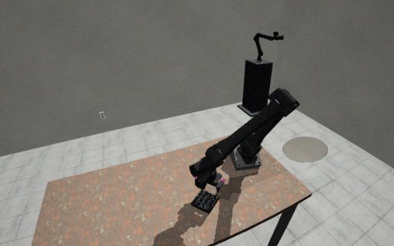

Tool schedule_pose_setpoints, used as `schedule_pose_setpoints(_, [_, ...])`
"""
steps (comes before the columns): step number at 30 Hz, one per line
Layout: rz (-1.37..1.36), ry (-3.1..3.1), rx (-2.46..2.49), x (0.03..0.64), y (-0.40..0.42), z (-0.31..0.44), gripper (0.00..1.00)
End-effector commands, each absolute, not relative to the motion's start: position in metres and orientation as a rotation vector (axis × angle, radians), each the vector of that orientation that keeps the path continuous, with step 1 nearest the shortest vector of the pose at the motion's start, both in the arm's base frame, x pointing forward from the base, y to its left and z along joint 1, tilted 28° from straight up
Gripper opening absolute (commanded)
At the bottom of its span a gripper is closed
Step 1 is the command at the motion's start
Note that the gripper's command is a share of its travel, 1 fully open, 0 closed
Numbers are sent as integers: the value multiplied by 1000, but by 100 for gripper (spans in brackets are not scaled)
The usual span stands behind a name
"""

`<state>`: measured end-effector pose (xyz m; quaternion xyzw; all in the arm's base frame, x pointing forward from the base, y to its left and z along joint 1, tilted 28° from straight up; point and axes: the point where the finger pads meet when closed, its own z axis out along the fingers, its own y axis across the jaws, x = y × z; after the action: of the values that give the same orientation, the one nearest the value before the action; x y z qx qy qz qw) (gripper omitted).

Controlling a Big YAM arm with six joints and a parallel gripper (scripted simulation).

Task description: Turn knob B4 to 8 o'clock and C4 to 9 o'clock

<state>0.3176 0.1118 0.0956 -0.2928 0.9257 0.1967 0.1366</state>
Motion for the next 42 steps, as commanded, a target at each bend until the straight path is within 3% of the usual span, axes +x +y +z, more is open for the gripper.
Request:
schedule_pose_setpoints(1, [563, 2661, -845, 320, 109, 97, 100])
schedule_pose_setpoints(28, [578, 2702, -724, 335, 107, 108, 100])
schedule_pose_setpoints(42, [668, 2871, -124, 356, 107, 119, 100])
